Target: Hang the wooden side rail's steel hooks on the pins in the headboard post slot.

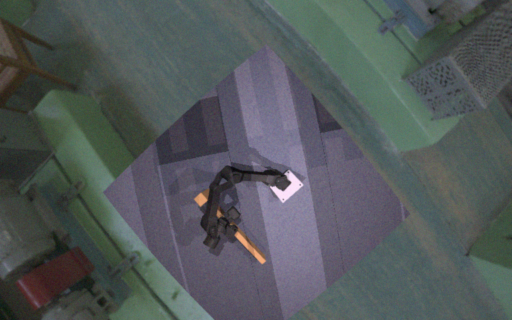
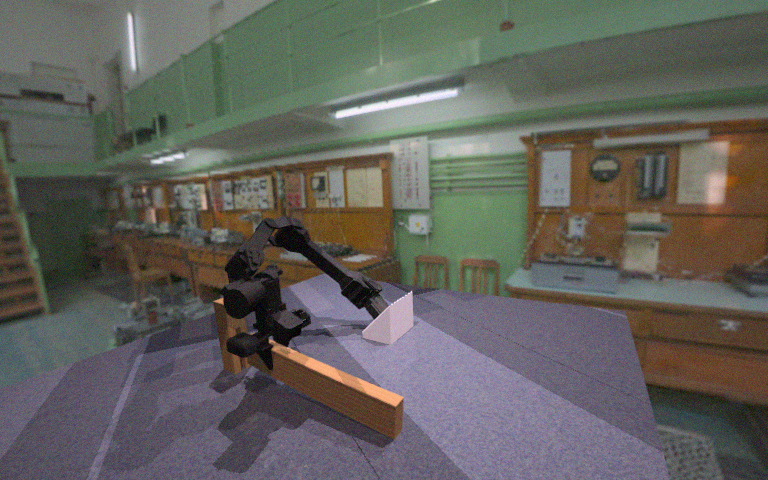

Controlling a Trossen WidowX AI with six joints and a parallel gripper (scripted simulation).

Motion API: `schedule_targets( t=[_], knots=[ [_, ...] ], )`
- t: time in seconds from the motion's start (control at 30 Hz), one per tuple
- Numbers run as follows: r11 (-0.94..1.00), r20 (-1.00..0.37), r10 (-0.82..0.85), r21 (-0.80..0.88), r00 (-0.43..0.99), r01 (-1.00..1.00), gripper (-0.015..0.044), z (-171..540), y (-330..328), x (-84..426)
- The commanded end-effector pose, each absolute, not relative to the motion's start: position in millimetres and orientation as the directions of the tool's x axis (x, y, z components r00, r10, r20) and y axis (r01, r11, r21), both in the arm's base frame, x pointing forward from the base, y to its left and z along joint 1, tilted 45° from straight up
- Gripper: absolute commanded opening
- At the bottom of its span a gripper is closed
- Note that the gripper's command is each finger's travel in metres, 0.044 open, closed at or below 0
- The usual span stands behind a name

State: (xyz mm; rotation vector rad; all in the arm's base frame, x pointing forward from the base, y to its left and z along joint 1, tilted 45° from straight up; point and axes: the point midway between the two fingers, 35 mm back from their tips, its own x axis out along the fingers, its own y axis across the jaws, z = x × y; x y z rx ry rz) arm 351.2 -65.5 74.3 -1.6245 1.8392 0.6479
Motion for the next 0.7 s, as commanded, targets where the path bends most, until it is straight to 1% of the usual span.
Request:
schedule_targets(
  t=[0.0,0.67],
  knots=[
    [0.128,-0.71,-0.701,-0.034,-0.067,-0.991,0.0,78.0,-64.4,351.8],
    [0.128,-0.71,-0.701,-0.034,-0.067,-0.991,0.0,79.7,-66.0,351.9]
  ],
)
